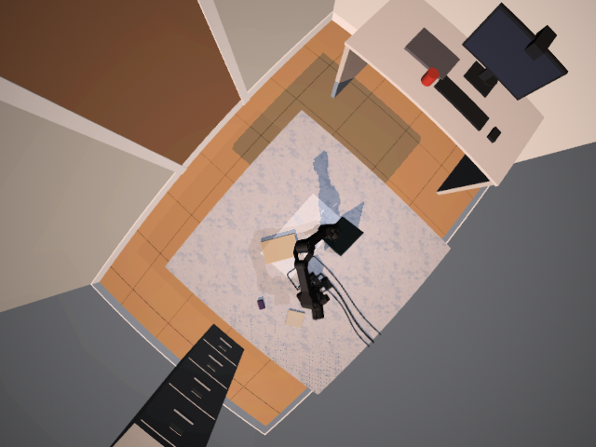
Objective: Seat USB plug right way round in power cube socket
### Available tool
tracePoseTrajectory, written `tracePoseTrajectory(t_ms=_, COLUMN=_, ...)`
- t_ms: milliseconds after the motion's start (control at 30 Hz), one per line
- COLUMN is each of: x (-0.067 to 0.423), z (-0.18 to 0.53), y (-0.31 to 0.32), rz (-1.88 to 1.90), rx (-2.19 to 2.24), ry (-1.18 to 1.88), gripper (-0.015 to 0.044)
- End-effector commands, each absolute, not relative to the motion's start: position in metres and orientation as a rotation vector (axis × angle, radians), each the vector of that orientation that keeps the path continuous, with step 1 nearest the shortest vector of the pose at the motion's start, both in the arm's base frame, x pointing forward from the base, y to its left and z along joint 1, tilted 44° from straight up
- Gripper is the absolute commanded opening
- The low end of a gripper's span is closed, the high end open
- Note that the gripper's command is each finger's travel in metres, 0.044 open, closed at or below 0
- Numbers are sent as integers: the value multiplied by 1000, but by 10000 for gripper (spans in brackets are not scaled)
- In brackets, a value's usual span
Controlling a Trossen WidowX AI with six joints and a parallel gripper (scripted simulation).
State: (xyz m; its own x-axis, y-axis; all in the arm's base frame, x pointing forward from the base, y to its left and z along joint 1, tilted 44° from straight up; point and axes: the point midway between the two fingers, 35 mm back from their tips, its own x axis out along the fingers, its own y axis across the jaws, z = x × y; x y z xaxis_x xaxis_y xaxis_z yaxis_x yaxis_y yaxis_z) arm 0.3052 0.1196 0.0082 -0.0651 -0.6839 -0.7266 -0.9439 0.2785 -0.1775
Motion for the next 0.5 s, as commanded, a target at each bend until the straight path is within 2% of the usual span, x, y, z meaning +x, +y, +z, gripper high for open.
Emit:
tracePoseTrajectory(t_ms=0, x=305, z=6, y=117, rz=454, rx=-1481, ry=1815, gripper=440)
tracePoseTrajectory(t_ms=267, x=305, z=1, y=112, rz=453, rx=-1481, ry=1815, gripper=440)
tracePoseTrajectory(t_ms=467, x=305, z=2, y=114, rz=449, rx=-1473, ry=1818, gripper=282)
